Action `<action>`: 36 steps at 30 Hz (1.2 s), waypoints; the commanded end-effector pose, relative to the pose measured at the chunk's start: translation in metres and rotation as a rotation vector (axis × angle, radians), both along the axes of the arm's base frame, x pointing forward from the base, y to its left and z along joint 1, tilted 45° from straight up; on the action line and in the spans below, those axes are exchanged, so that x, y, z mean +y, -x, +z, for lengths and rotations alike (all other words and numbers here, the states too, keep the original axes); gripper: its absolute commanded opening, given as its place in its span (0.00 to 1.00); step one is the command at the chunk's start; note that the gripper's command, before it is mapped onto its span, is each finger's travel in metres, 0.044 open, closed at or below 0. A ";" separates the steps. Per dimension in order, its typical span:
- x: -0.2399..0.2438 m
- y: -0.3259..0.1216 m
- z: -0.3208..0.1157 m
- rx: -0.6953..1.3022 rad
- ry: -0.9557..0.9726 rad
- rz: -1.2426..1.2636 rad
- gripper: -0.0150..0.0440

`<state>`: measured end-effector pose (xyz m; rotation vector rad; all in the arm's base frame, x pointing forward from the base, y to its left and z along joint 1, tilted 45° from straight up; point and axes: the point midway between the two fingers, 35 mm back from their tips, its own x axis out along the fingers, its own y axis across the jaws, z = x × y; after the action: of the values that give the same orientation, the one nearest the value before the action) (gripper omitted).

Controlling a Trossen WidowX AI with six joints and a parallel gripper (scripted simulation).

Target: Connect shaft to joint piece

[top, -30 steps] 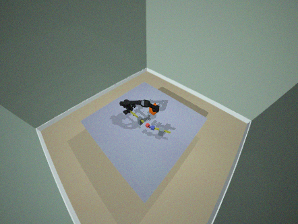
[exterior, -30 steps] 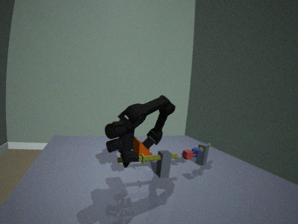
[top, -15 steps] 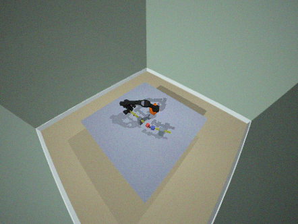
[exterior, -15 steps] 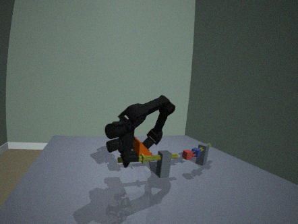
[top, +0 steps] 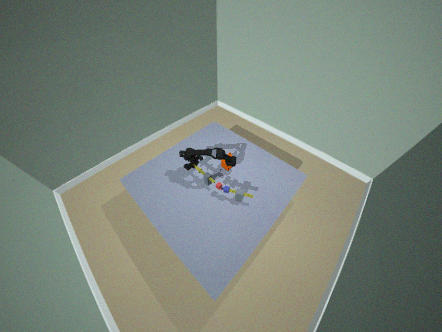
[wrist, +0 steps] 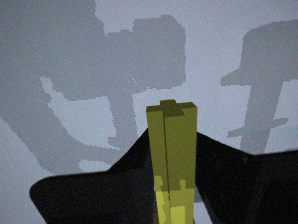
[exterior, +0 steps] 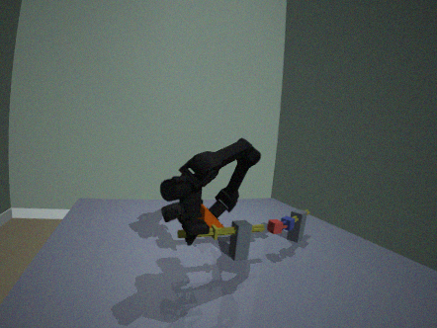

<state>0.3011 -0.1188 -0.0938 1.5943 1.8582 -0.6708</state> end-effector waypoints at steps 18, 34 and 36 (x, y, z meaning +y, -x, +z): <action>0.024 0.004 0.022 -0.008 -0.004 -0.012 0.25; 0.041 0.006 0.038 -0.007 -0.006 -0.012 0.25; 0.043 0.007 0.040 -0.007 -0.006 -0.012 0.25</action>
<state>0.2952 -0.0802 -0.0566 1.6080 1.8482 -0.6650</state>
